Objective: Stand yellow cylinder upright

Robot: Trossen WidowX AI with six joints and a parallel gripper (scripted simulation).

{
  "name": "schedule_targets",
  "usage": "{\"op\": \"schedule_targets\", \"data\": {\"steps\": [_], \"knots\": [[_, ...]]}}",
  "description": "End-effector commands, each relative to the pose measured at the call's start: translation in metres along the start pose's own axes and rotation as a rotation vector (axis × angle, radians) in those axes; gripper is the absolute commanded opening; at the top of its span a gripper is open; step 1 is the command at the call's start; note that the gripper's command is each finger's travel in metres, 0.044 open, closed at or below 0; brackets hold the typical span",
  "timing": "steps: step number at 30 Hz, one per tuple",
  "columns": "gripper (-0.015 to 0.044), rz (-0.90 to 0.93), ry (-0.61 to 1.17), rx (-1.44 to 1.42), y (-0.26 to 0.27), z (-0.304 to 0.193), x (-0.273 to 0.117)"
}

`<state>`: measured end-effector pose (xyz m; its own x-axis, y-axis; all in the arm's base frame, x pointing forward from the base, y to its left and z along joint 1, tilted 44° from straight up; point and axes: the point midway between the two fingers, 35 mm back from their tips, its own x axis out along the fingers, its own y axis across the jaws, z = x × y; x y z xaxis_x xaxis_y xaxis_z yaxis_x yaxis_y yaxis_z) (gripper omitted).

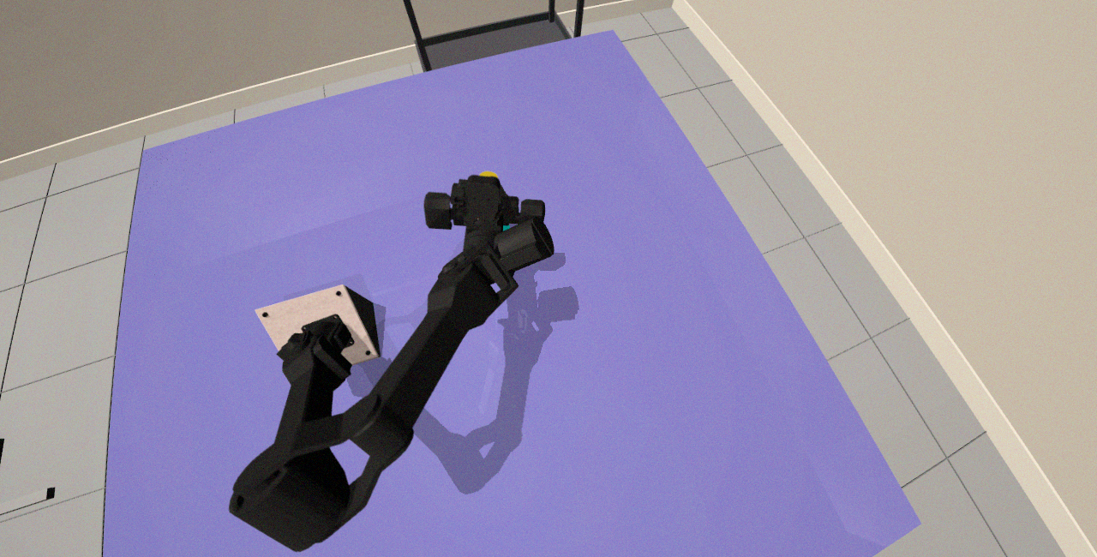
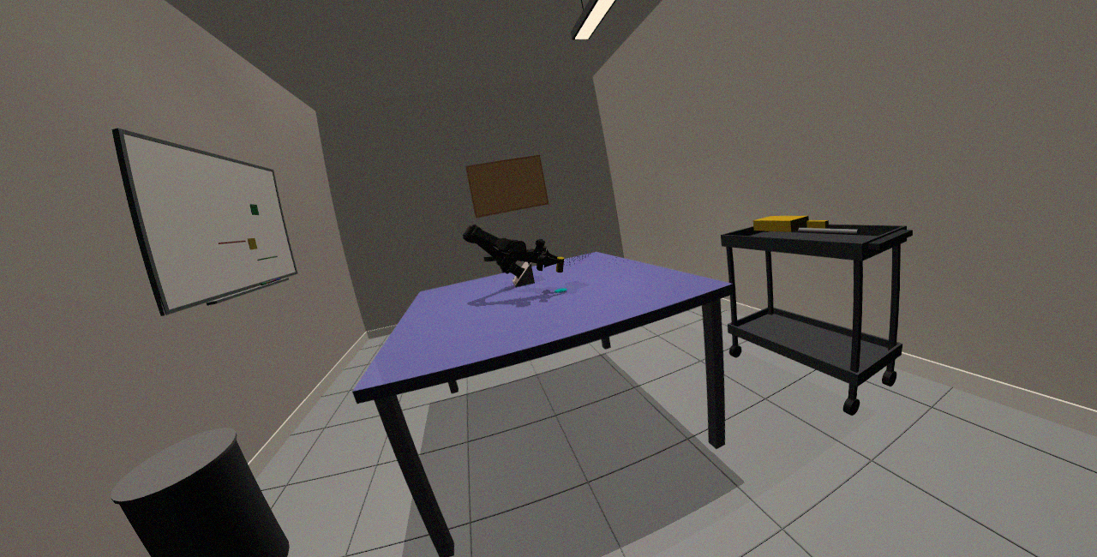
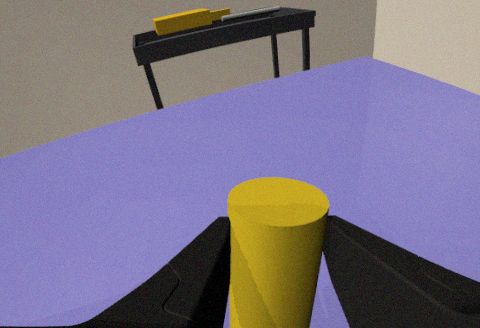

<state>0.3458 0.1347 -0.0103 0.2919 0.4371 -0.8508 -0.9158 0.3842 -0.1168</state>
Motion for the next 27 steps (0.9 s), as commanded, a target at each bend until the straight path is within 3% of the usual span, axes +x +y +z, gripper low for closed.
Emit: {"op": "schedule_targets", "data": {"steps": [1,27], "knots": [[0.0105,-0.012,-0.043,-0.023,0.000,0.003,-0.005],[0.0105,-0.075,-0.217,-0.124,0.006,0.004,-0.025]]}}
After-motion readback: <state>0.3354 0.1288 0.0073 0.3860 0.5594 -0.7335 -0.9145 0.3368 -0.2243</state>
